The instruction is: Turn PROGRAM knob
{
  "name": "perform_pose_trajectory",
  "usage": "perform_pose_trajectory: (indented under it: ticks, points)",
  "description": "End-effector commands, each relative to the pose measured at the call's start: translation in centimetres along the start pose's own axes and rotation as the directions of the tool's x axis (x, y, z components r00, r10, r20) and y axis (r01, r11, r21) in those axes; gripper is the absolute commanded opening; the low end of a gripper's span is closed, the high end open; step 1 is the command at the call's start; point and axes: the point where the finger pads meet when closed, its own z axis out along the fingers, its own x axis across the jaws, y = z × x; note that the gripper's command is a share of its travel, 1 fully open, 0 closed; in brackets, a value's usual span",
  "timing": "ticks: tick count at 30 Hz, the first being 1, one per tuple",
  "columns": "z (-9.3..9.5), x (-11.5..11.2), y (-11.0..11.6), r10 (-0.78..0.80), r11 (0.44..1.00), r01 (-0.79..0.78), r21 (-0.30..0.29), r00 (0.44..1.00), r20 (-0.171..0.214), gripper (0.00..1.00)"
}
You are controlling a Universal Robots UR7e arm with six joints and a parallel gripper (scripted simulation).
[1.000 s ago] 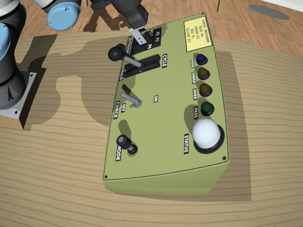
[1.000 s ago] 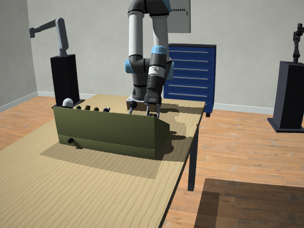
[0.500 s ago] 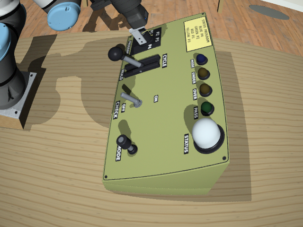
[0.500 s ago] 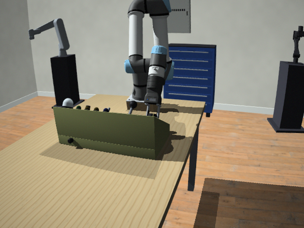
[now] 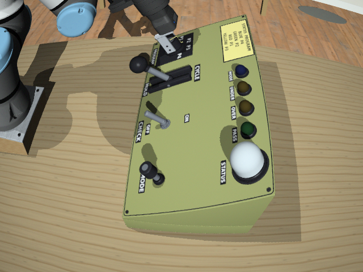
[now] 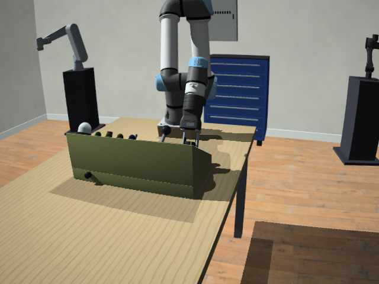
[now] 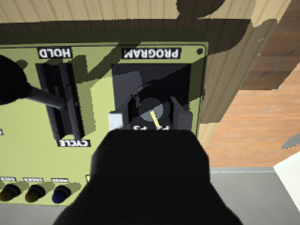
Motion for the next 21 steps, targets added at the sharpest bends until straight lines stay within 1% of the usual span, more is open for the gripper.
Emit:
perform_pose_trajectory:
  ticks: [1,10,21]
  points:
    - [-0.02,0.01,0.05,0.000,1.000,0.000,-0.001,1.000,0.000,0.00]
    - [-0.02,0.01,0.05,0.016,1.000,-0.016,-0.001,1.000,0.000,0.00]
    - [-0.02,0.01,0.03,0.076,0.997,-0.076,-0.001,0.997,0.000,0.00]
